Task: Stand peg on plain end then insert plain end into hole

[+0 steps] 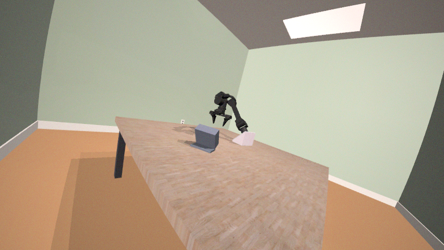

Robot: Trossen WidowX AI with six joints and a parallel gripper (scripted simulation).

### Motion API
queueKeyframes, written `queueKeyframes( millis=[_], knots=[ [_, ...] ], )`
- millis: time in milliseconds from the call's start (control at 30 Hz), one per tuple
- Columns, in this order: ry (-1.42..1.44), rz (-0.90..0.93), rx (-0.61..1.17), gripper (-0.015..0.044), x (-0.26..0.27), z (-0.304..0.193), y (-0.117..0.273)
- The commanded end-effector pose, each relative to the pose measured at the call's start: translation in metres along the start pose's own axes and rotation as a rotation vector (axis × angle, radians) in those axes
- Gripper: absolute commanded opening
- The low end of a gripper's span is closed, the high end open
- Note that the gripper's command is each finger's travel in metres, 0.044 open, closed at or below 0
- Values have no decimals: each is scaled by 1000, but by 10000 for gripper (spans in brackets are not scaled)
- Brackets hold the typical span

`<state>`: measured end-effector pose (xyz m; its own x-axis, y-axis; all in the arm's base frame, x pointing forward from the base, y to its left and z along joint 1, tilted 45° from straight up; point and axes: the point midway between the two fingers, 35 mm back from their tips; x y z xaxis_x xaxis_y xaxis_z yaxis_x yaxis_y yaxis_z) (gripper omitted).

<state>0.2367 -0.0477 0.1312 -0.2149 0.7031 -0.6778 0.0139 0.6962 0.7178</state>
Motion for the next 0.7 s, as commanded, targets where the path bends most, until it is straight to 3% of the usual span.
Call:
queueKeyframes(
  millis=[0, 667],
  knots=[
    [-1, -11, 4, 440, -1, 1, 0],
    [54, -10, 4, 440, -1, 3, -33]
  ],
)
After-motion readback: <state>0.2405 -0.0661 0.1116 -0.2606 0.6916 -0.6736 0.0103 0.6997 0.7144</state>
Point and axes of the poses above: the point midway between the two fingers, 35 mm back from their tips, its own y axis back along the fingers, its own x axis across the jaws, z = x × y, and after that the axes turned 8 degrees about -y, right-handed
